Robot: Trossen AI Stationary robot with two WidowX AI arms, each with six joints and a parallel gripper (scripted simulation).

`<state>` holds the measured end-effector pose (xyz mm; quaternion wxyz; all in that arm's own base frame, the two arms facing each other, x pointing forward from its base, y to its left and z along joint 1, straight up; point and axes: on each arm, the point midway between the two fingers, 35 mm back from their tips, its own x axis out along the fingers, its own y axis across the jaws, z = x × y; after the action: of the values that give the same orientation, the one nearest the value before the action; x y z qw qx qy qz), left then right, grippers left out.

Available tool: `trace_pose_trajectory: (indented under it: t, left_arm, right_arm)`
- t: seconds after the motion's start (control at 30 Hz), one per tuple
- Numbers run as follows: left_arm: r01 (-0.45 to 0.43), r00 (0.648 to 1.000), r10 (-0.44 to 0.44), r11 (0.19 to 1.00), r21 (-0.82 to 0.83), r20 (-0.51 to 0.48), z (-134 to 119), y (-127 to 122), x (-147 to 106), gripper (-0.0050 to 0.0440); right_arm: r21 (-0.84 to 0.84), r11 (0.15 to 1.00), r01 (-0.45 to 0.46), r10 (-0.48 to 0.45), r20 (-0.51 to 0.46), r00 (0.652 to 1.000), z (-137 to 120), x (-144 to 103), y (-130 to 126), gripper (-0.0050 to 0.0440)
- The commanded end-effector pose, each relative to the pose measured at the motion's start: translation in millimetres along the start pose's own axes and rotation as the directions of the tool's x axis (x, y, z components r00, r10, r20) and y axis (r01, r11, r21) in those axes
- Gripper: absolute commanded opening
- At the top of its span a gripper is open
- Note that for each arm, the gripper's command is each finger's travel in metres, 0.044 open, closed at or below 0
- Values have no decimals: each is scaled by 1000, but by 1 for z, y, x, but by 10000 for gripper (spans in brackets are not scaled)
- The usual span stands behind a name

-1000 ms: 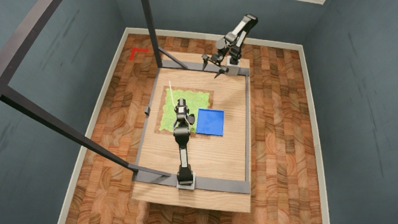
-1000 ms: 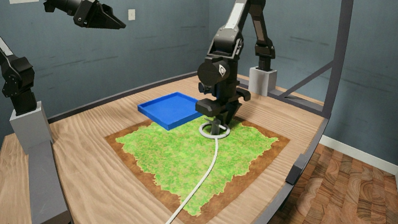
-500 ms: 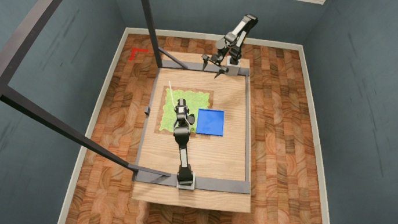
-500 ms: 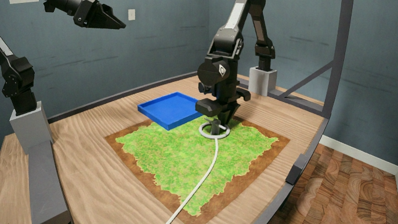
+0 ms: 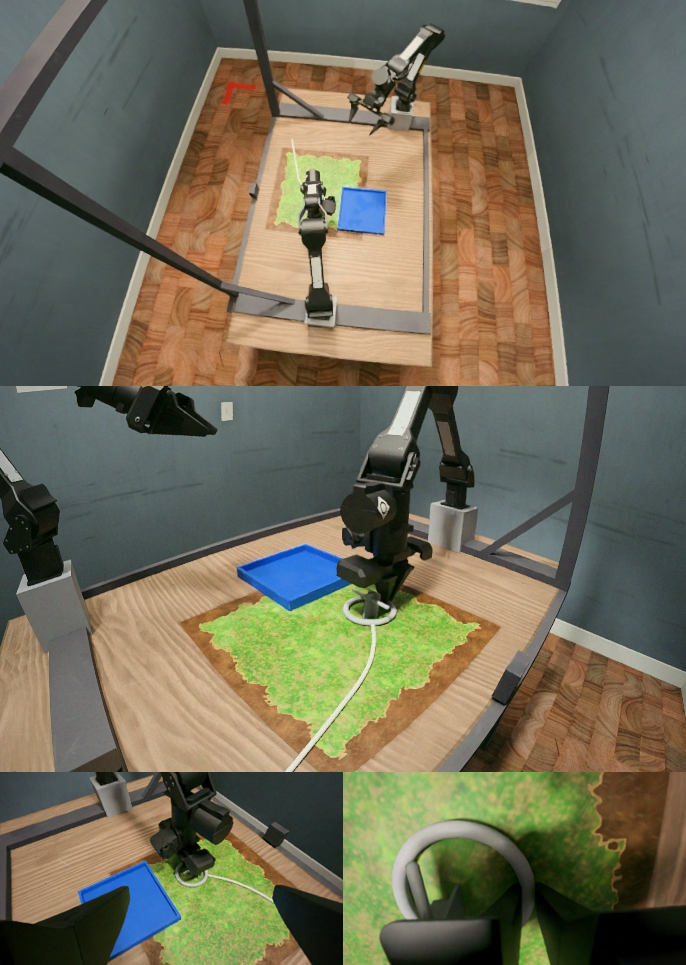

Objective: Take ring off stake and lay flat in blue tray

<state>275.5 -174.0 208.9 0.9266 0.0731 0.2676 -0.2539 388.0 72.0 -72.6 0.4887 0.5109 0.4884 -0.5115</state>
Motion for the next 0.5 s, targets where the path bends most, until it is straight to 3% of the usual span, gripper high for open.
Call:
trace_pose_trajectory:
  t: [0.0, 0.47]
  left_arm:
    - [0, 1000, 0, 1000, 0, 22, 7, 0, -4, 440]
    - [0, 1000, 0, 1000, 0, 22, 7, 0, -4, 440]
  right_arm:
    - [-1, 999, -49, 49, -13, 999, -10, -29, 9, 3]
    - [0, 999, -50, 50, -14, 999, -11, -34, 10, 3]
